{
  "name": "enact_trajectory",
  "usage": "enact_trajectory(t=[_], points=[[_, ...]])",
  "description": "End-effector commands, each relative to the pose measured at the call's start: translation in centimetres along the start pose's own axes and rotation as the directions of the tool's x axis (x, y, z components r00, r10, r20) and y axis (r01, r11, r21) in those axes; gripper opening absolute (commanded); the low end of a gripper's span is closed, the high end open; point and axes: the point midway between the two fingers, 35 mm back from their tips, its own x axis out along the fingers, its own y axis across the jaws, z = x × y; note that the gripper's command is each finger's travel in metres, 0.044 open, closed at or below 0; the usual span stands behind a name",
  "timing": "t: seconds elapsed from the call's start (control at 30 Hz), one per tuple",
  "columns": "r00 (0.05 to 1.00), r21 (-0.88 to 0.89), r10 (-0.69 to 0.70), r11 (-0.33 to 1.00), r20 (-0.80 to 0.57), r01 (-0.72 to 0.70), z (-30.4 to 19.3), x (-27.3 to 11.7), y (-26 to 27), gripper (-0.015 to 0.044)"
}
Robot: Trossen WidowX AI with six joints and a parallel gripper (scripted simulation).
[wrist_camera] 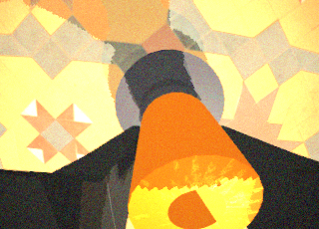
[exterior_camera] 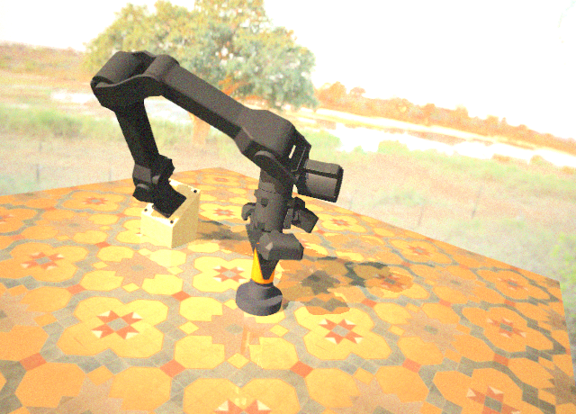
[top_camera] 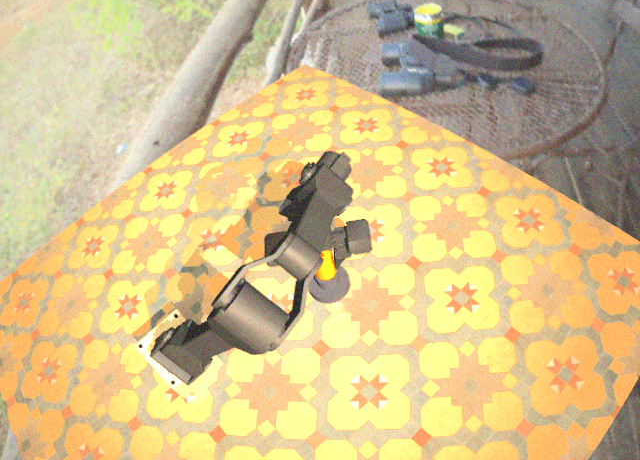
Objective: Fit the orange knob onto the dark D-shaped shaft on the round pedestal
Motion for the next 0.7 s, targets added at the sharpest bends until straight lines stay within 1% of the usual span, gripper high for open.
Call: enact_trajectory(t=[0.0,0.4,0.67], points=[[1.000,-0.002,0.003,1.000,-0.004,-0.003,-0.07,0.36,0.26,0.0000],[1.000,0.082,0.002,0.997,-0.004,-0.002,-0.18,1.05,0.33,0.0000],[1.000,0.077,0.000,0.997,0.003,0.000,-0.03,0.89,0.08,0.0000]])
